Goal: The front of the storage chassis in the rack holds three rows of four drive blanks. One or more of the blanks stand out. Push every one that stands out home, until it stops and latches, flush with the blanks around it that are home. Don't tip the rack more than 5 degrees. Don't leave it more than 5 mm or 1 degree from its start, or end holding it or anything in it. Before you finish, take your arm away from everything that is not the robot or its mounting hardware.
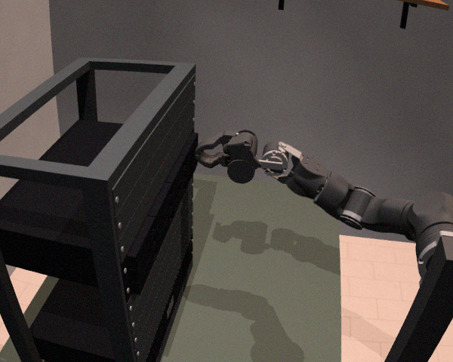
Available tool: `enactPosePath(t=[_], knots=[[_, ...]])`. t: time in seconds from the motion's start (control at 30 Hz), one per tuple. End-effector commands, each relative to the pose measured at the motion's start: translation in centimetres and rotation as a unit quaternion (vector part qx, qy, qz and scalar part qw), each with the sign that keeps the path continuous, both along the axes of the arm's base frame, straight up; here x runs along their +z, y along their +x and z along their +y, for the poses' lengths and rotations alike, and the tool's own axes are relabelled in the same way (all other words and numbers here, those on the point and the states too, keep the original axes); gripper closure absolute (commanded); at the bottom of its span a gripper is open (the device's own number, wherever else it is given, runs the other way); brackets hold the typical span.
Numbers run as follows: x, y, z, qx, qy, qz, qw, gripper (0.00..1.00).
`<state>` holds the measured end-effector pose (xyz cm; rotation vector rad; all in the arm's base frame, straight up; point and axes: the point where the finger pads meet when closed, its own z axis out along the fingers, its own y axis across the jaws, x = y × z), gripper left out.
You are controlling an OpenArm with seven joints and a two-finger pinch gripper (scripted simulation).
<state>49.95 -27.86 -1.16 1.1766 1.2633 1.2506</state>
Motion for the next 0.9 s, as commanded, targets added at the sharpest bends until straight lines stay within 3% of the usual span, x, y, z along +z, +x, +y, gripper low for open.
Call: enactPosePath(t=[0.0,0.17,0.23,0.6,0.87], knots=[[0.4,-0.4,-0.2,-0.004,0.005,-0.001,1.0,1.0],[0.4,-2.6,-0.3,-0.004,0.005,-0.001,1.0,1.0],[0.4,-2.6,-0.3,-0.004,0.005,-0.001,1.0,1.0],[0.5,-7.8,-0.6,-0.004,0.005,-0.002,1.0,1.0],[0.5,-9.2,-0.6,-0.005,0.005,-0.002,1.0,1.0]])
